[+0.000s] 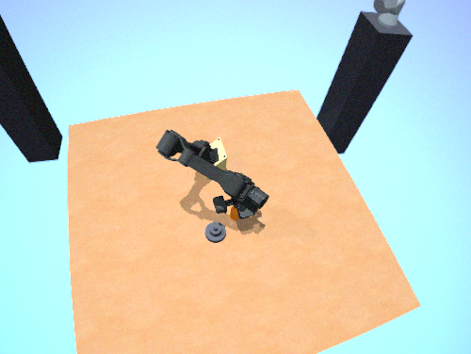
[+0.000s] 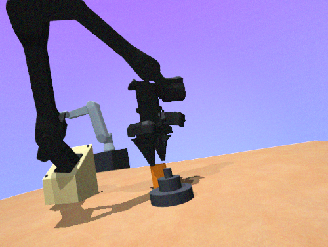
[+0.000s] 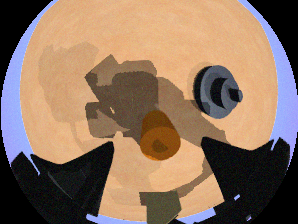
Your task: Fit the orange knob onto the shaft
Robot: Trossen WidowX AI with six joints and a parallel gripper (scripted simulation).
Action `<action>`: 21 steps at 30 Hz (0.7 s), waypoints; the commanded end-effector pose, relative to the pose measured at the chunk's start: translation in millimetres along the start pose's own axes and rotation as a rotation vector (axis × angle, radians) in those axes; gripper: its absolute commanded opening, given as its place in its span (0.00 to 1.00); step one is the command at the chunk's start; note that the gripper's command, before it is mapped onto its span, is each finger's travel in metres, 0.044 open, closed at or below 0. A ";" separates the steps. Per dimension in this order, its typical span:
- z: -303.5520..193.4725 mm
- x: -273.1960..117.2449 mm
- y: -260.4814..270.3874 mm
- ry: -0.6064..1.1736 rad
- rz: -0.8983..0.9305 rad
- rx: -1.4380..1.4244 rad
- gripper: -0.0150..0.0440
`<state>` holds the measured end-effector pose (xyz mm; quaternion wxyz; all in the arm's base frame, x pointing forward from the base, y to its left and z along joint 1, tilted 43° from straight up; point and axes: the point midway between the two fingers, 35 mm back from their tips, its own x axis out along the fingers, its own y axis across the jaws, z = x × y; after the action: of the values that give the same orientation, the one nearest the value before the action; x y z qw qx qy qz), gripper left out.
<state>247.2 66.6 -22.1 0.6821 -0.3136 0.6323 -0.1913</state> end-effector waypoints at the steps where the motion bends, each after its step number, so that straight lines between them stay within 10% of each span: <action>1: -0.4 8.6 -0.2 0.003 -0.005 -0.008 1.00; 21: -1.1 40.9 -1.2 0.003 -0.008 -0.008 1.00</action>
<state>251.9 43.7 -47.2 0.6822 -0.3141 0.6318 -0.1919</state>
